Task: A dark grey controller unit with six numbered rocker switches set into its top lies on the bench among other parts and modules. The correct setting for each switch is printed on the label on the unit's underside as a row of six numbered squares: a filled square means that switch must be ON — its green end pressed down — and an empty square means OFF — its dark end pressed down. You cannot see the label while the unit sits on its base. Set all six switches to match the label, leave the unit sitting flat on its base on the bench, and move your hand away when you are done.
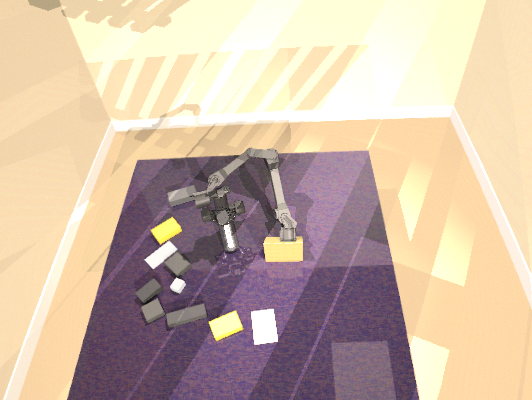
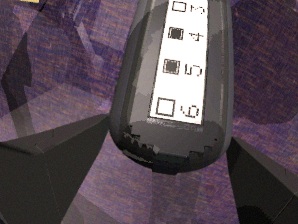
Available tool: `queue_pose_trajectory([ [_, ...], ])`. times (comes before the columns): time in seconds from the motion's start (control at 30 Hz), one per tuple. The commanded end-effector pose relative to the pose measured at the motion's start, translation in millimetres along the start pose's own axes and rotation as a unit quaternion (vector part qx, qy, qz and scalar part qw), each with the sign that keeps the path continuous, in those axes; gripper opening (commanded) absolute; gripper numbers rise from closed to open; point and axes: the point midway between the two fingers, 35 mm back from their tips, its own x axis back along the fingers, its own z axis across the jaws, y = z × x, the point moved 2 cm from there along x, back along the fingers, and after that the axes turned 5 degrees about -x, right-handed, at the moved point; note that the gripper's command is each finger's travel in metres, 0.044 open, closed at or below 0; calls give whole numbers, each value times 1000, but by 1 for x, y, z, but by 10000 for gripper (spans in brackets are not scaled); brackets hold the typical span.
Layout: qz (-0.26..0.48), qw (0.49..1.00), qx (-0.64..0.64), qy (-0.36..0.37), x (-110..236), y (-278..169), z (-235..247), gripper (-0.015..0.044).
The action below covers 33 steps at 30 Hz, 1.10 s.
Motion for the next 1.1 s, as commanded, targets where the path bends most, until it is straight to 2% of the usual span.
queue_pose_trajectory([
  [0.0,-6,1000,0,1,2,6,-1,336],
  [1.07,-7,1000,0,1,14,26,1,336],
])
